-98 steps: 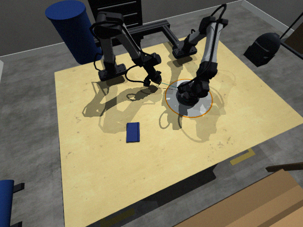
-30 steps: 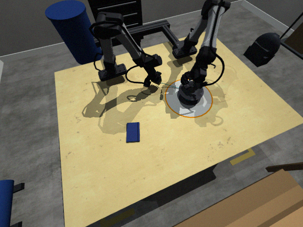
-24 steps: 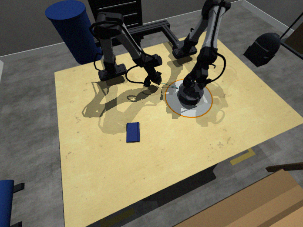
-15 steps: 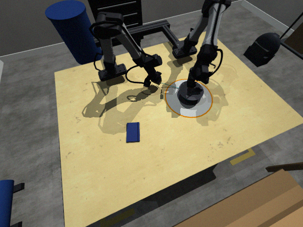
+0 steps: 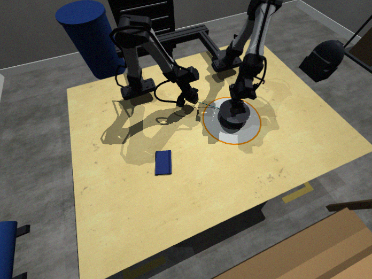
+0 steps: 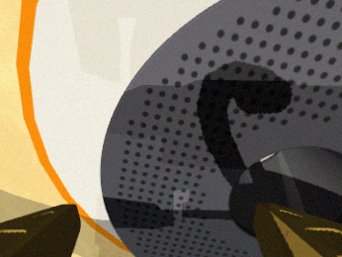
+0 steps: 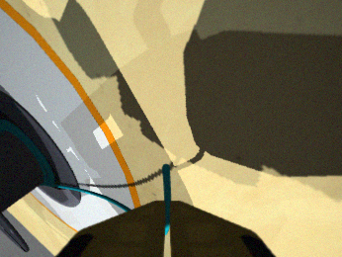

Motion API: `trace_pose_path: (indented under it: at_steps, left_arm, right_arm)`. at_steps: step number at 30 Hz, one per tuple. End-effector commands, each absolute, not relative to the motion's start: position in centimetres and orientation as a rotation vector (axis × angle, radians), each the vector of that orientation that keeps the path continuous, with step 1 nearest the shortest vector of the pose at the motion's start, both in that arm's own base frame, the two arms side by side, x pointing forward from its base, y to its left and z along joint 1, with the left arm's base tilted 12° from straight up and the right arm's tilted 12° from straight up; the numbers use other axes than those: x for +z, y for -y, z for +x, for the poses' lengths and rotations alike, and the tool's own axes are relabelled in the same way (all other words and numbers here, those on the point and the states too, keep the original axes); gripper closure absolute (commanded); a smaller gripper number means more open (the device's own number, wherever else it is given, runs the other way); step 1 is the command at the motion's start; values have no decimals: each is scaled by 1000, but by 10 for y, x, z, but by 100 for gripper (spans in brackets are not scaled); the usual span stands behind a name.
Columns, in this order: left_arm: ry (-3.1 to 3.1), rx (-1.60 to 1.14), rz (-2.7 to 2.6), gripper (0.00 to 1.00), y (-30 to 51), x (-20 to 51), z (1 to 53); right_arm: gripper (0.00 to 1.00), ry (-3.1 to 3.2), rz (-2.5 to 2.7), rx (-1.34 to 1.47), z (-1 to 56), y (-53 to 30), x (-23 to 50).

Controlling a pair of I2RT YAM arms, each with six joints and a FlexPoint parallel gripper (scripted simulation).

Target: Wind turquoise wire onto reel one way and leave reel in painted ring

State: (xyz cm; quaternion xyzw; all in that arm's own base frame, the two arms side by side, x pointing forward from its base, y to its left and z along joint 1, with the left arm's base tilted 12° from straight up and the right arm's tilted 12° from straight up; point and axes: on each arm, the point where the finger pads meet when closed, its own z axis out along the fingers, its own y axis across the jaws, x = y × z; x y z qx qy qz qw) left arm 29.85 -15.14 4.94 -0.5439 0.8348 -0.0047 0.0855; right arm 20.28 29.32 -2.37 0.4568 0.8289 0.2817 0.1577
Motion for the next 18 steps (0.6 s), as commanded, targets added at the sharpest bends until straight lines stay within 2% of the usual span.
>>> trace_pose_path:
  at_steps: [1, 18]
  left_arm:
    - [-2444, -62, -1622, 18, 153, 47, 304]
    - [-2444, -62, -1622, 18, 149, 27, 306]
  right_arm:
    - [100, -2365, 1300, 850, 207, -302, -12]
    - [100, -2365, 1300, 850, 207, -301, -12]
